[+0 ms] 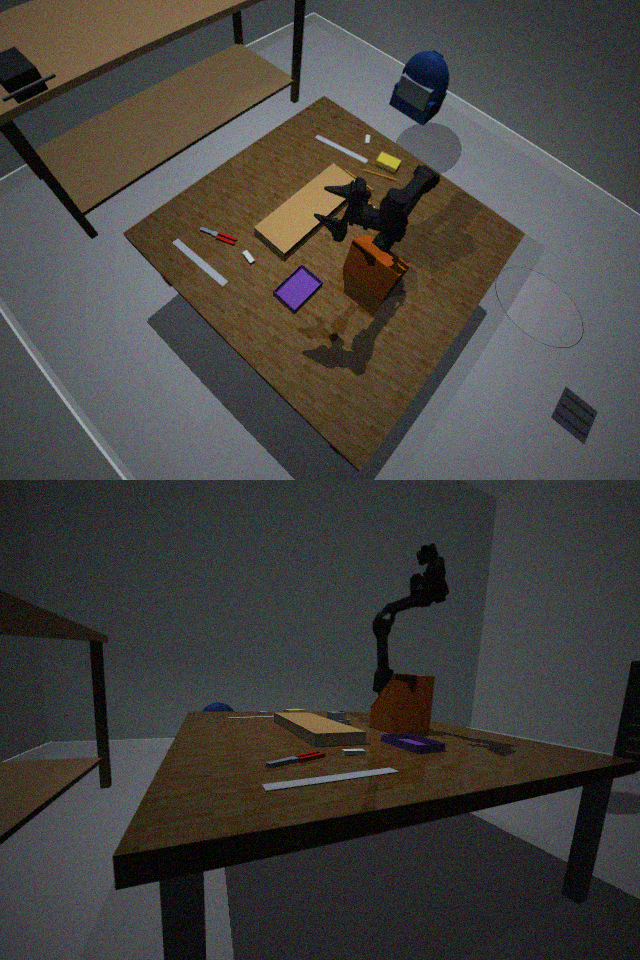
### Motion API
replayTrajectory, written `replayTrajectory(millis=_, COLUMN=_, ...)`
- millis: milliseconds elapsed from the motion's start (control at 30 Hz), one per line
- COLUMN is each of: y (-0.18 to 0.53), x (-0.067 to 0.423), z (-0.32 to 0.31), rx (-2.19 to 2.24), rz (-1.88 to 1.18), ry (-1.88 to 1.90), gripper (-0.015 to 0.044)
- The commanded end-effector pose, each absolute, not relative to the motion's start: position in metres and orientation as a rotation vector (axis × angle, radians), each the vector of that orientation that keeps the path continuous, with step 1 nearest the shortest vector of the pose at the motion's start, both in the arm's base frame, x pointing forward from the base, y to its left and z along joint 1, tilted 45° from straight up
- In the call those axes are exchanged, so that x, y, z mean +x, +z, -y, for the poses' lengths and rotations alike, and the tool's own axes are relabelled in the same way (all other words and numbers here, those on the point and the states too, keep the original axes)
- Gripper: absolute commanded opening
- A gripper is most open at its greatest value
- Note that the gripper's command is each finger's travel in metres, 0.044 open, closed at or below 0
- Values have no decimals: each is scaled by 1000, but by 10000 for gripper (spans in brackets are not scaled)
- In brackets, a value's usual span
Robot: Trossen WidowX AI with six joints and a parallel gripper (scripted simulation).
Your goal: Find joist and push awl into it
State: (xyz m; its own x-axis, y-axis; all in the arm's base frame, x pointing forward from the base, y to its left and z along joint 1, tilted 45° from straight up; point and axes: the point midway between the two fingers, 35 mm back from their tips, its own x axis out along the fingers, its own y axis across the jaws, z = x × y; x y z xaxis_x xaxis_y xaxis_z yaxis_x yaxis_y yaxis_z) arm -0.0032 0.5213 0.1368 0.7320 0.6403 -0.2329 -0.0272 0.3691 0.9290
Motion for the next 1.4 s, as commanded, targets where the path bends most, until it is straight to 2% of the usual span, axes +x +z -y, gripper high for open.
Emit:
replayTrajectory(millis=0, y=144, x=66, z=-500, rx=931, rz=-553, ry=405, gripper=440)
replayTrajectory(millis=400, y=158, x=237, z=-374, rx=347, rz=-432, ry=160, gripper=440)
replayTrajectory(millis=567, y=158, x=284, z=-299, rx=95, rz=-451, ry=51, gripper=440)
replayTrajectory(millis=733, y=155, x=312, z=-215, rx=-151, rz=-517, ry=-47, gripper=440)
replayTrajectory(millis=1033, y=138, x=305, z=-64, rx=-556, rz=-743, ry=-166, gripper=440)
replayTrajectory(millis=1367, y=101, x=221, z=70, rx=-920, rz=-1145, ry=-160, gripper=440)
